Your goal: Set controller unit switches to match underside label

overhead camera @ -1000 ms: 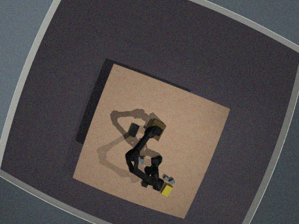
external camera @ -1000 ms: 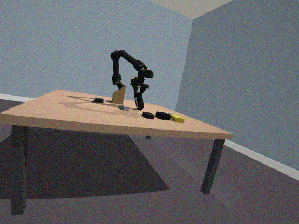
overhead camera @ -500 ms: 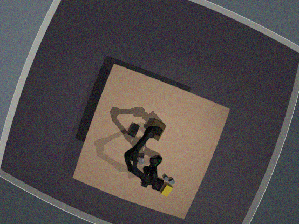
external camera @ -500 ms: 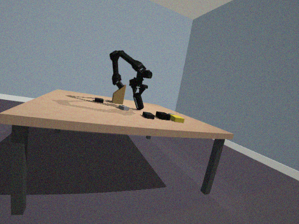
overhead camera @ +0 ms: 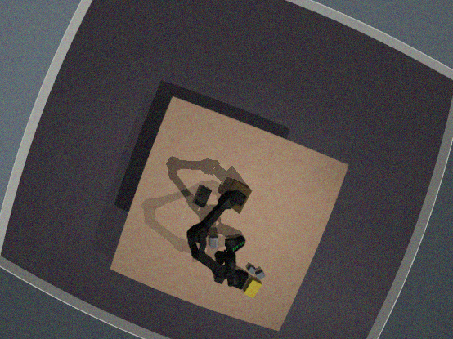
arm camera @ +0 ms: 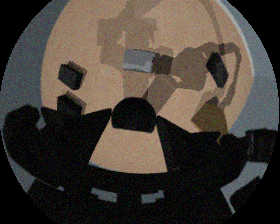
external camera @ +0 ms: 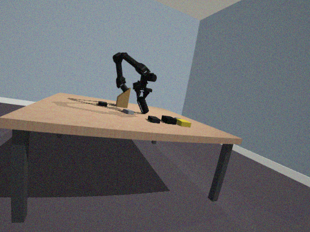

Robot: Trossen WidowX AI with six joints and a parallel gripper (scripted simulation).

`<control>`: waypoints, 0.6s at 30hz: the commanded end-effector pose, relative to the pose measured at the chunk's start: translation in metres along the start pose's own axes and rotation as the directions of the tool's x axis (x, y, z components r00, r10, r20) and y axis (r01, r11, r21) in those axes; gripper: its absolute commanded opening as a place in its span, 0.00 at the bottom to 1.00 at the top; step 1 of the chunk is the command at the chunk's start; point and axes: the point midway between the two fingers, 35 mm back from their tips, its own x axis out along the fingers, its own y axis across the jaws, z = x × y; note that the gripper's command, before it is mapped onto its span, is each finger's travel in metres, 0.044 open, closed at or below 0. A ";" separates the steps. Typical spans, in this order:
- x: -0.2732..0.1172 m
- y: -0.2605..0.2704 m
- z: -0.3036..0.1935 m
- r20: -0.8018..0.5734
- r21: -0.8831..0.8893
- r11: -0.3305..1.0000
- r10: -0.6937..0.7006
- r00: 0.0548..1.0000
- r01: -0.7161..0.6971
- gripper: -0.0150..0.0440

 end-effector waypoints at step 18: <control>0.014 -0.004 0.011 -0.006 -0.005 1.000 -0.016 1.000 0.016 0.83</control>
